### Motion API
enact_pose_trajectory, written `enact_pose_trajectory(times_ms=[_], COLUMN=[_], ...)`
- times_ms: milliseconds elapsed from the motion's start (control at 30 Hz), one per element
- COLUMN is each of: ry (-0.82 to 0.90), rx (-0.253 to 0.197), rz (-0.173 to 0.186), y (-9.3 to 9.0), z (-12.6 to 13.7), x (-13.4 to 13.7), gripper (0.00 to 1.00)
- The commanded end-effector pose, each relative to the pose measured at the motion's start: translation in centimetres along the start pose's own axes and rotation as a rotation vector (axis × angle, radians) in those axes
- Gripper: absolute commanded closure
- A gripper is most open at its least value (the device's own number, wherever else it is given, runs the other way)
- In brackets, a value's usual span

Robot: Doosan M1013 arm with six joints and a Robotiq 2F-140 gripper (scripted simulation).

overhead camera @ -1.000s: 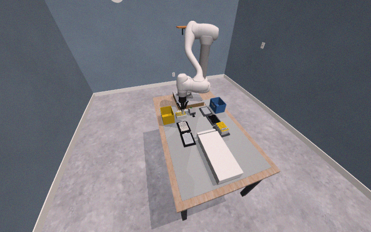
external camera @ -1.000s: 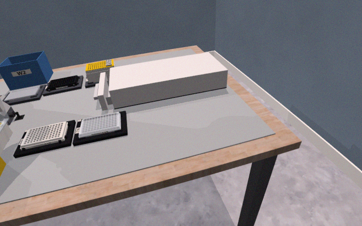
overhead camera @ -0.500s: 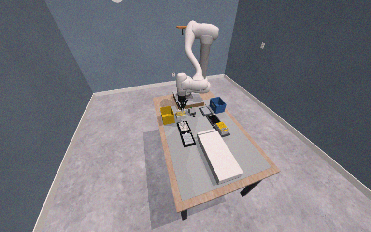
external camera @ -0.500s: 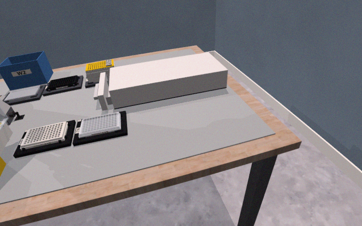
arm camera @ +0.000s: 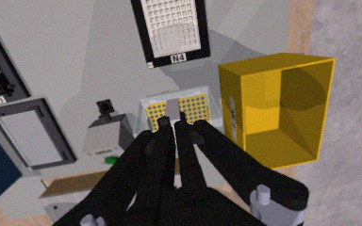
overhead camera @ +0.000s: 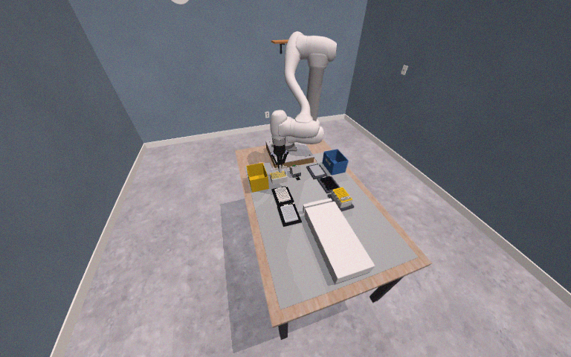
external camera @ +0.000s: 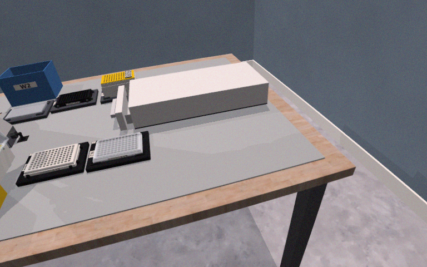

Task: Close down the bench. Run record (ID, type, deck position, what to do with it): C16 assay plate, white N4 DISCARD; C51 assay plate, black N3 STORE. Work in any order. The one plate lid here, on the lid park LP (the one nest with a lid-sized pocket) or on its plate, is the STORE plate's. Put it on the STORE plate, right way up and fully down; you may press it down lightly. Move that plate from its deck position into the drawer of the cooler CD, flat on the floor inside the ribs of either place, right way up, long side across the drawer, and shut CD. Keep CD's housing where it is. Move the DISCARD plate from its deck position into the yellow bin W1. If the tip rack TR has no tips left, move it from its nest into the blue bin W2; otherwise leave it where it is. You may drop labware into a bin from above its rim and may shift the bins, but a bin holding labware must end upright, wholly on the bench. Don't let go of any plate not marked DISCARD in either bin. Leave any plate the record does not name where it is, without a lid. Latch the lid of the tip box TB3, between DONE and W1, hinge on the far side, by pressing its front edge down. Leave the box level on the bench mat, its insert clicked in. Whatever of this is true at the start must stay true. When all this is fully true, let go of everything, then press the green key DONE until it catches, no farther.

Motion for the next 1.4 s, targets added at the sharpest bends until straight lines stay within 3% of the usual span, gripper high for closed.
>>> enact_pose_trajectory(times_ms=[0, 633, 1367], ry=[0.000, 0.000, 0.000], rx=[0.000, 0.000, 0.000], rz=[0.000, 0.000, 0.000], y=[0.1, 0.4, 0.8], z=[0.5, 2.7, 2.7], x=[0.0, 0.0, 0.0], gripper=[1.00, 1.00, 1.00])
Point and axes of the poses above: the point where the finger pads meet when closed, its own y axis back along the fingers, its own x axis across the jaws, z = x × y, the point moved 3 cm from there along y, back along the fingers, and after that the axes turned 1 degree about y, right-handed, at the moved point
